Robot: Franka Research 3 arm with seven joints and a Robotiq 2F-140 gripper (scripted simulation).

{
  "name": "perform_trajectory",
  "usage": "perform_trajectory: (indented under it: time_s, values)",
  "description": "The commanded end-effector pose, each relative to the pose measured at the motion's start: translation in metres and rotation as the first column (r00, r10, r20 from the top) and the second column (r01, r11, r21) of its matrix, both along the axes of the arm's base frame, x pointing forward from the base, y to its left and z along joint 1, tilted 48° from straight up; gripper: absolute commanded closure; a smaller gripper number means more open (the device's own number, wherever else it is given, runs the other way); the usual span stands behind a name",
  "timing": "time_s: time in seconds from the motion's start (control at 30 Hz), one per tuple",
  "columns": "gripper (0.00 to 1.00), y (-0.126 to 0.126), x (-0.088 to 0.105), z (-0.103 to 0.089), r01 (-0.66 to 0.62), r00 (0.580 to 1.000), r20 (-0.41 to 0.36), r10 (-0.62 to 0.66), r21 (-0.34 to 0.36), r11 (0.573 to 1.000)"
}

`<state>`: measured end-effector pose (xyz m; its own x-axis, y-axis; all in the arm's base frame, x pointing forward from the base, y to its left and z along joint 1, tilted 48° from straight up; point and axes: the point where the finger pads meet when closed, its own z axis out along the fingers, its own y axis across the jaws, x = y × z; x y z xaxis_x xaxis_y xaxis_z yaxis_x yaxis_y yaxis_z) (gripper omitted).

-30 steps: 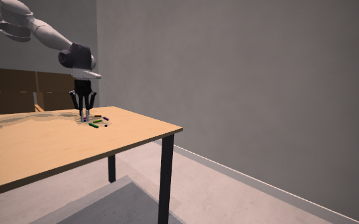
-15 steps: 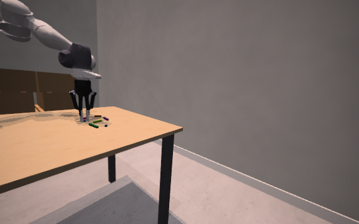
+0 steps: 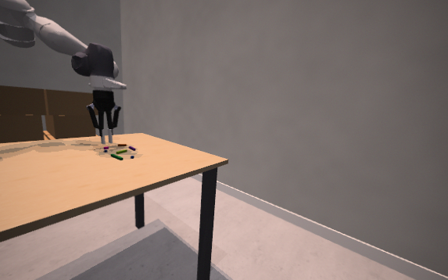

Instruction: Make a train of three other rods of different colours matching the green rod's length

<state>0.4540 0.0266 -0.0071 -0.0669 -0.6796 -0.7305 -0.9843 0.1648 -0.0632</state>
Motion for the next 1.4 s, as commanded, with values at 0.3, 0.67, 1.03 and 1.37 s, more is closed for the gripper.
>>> perform_trajectory:
  time_s: [0.3,0.67,1.03,1.37]
  values:
    - [0.85,-0.031,-0.01,0.033,0.001,1.0,-0.017,0.0,0.01,1.0]
    - [0.0,-0.034,-0.011,0.035,0.001,1.0,-0.017,0.0,0.01,1.0]
    - [0.0,-0.034,-0.011,0.035,0.001,1.0,-0.017,0.0,0.01,1.0]
    - [0.0,-0.031,-0.009,0.037,0.071,0.993,-0.092,-0.069,0.023,0.997]
